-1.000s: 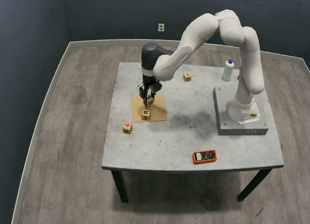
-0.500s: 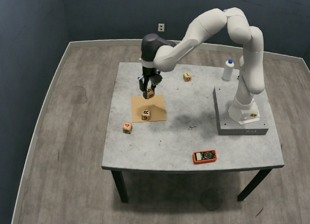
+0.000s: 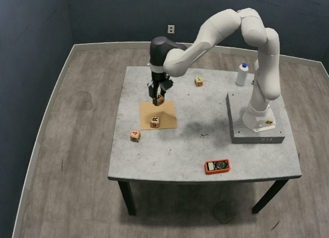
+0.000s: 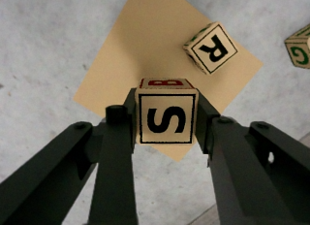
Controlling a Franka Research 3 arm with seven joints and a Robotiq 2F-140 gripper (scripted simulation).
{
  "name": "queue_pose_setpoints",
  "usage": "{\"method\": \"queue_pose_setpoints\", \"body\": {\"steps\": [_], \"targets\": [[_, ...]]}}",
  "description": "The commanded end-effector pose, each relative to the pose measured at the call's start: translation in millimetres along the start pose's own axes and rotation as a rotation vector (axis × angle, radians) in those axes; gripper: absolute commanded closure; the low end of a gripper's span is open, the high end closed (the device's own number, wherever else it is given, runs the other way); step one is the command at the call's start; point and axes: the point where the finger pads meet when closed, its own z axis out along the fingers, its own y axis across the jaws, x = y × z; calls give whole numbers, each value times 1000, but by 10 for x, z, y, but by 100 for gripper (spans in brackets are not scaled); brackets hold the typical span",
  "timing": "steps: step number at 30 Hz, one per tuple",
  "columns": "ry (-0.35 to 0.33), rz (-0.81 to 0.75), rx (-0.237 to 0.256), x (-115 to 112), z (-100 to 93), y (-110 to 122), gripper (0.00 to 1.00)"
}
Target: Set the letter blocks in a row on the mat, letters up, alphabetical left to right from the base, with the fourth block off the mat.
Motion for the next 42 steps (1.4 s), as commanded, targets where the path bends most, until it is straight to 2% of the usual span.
{"method": "queue_pose_setpoints", "body": {"steps": [1,42], "targets": [[6,-139,-2,-3,4,-12,67],[7,-684,-3,-6,10,7,67]]}}
